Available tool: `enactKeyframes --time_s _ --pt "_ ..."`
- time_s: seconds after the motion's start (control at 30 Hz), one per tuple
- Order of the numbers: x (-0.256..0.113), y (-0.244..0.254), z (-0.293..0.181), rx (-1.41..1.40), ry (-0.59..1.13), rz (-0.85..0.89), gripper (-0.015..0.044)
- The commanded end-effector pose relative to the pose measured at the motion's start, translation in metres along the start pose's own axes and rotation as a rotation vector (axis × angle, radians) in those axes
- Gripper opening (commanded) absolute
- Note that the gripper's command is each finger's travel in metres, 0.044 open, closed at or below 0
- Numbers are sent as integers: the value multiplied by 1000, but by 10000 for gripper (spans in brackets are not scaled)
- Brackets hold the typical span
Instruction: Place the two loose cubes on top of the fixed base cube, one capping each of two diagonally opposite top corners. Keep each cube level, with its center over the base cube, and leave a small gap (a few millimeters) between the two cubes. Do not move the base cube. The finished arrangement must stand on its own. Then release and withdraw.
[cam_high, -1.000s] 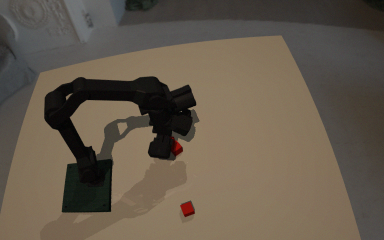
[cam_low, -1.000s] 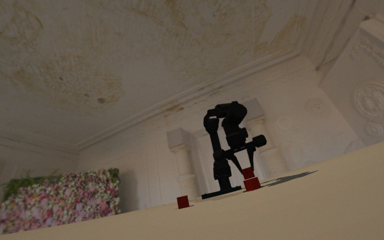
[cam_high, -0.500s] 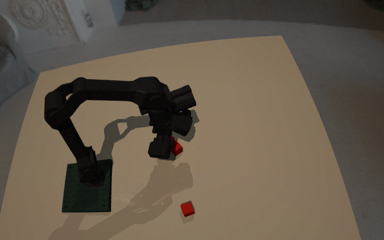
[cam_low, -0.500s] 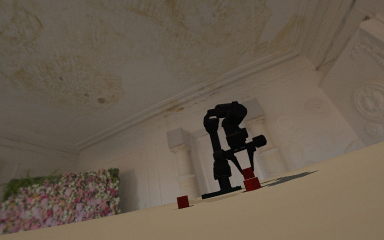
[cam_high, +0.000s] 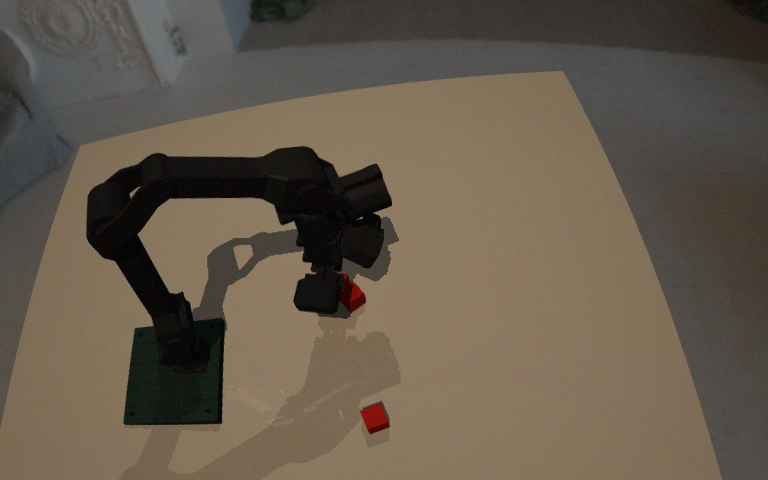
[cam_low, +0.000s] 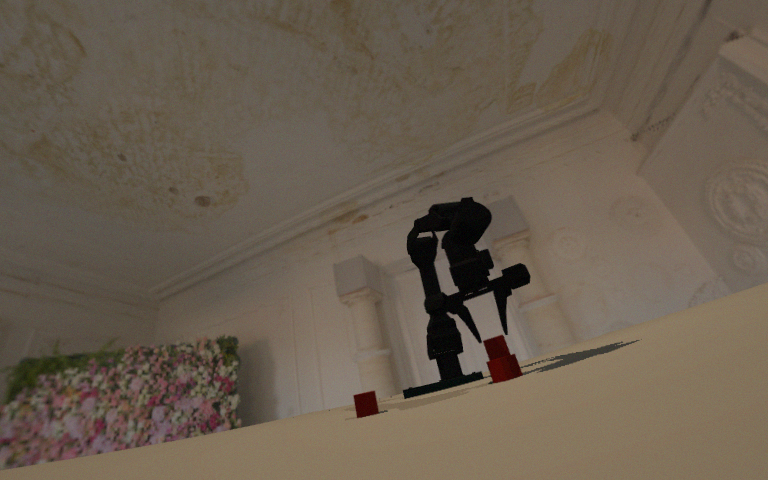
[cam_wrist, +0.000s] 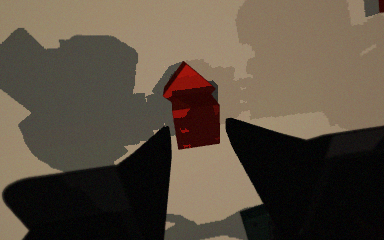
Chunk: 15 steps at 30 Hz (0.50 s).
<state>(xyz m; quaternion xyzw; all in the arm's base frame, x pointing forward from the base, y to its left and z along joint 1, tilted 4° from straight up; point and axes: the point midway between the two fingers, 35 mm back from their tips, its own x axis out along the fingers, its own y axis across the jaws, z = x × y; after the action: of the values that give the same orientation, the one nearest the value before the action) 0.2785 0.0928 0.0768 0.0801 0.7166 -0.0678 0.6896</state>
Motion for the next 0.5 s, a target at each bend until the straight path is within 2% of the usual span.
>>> enactKeyframes --time_s 0.0,0.33,0.4,0.47 --pt "-8 0 1 -1 -5 3 205" --pt "-18 0 1 -1 -5 3 205" --pt "-18 -4 5 30 -5 2 258" --pt "-21 -15 16 109 -6 1 265"
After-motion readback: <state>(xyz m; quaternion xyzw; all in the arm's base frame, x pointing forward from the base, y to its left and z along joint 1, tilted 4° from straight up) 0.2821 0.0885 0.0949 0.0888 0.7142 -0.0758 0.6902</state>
